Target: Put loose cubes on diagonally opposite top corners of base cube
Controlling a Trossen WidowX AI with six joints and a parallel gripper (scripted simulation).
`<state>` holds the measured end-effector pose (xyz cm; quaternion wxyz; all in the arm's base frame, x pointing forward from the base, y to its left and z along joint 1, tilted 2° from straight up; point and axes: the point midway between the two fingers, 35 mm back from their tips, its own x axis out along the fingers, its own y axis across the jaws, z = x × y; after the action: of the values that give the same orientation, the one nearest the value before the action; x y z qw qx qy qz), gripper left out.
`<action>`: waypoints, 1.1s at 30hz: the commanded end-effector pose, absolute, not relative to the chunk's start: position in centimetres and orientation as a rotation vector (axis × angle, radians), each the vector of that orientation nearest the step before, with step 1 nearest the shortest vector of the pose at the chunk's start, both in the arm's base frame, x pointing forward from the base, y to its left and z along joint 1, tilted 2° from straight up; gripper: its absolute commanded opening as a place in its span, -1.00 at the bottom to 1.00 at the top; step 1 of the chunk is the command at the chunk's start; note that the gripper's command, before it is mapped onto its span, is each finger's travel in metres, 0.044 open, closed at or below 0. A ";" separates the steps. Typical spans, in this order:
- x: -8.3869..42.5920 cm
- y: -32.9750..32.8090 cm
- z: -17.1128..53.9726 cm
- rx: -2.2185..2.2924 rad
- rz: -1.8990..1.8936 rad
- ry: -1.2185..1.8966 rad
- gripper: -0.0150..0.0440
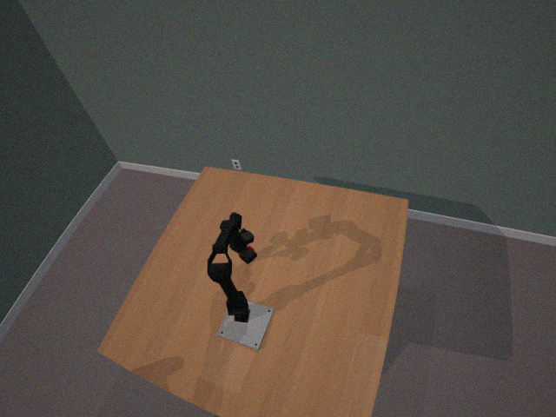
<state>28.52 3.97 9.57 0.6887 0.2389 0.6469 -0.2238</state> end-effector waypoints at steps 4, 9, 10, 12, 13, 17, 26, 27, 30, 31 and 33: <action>28.6 3.9 9.5 0.528 -0.499 1.446 0.20; 28.5 4.0 10.3 0.534 -0.501 1.447 0.20; 28.5 4.0 10.5 0.535 -0.501 1.447 0.20; 28.4 4.0 10.8 0.535 -0.501 1.447 0.20; 28.4 4.0 11.0 0.535 -0.501 1.447 0.20; 28.4 4.0 11.7 0.535 -0.501 1.447 0.20; 28.3 4.0 13.3 0.535 -0.501 1.447 0.20; 28.3 4.0 13.5 0.535 -0.501 1.447 0.20; 28.2 4.0 14.1 0.535 -0.501 1.447 0.20; 28.2 4.0 14.2 0.535 -0.501 1.447 0.20; 28.2 4.0 14.6 0.535 -0.501 1.447 0.20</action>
<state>28.22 3.98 14.09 0.6886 0.2383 0.6474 -0.2234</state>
